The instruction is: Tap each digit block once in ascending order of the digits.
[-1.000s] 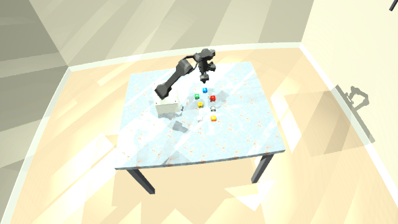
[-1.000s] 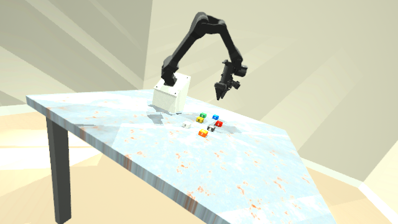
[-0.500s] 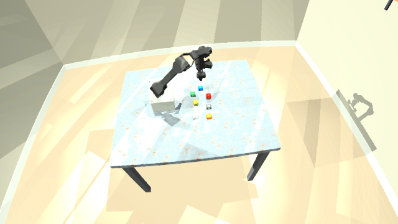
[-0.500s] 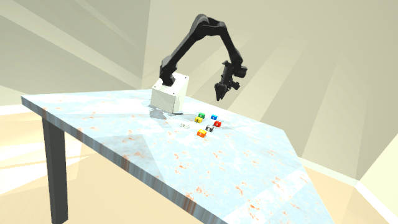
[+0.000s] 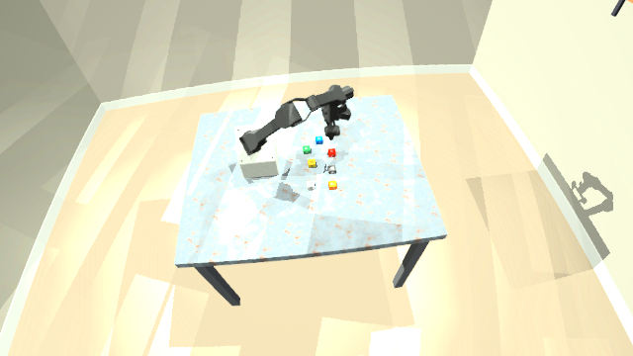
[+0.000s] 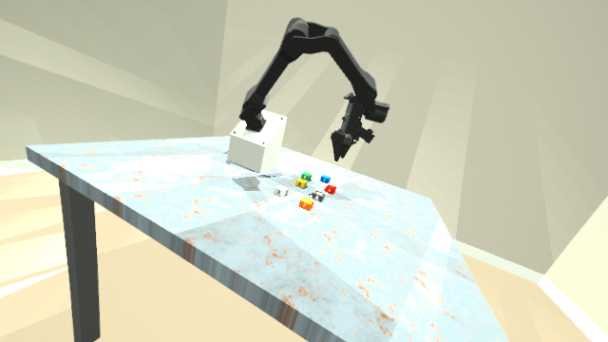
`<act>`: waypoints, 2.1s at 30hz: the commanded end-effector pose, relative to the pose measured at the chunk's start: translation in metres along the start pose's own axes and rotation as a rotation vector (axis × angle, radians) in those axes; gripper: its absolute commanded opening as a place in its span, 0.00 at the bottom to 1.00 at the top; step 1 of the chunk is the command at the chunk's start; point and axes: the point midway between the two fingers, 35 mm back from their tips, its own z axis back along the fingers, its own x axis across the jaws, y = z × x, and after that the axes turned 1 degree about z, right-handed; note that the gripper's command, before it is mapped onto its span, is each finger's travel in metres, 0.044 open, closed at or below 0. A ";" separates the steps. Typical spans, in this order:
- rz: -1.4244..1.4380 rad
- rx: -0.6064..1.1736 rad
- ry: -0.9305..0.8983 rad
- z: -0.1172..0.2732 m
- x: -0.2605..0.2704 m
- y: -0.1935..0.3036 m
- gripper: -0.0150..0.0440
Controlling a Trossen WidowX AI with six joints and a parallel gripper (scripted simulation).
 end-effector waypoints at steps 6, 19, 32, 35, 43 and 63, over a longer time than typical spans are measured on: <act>0.023 -0.007 0.003 0.003 -0.008 -0.003 0.93; 0.023 -0.007 0.003 0.003 -0.008 -0.003 0.93; 0.024 -0.006 0.008 0.003 -0.119 0.016 0.93; 0.024 -0.006 0.008 0.003 -0.119 0.016 0.93; 0.024 -0.006 0.008 0.003 -0.119 0.016 0.93; 0.024 -0.006 0.011 0.004 -0.189 0.016 0.93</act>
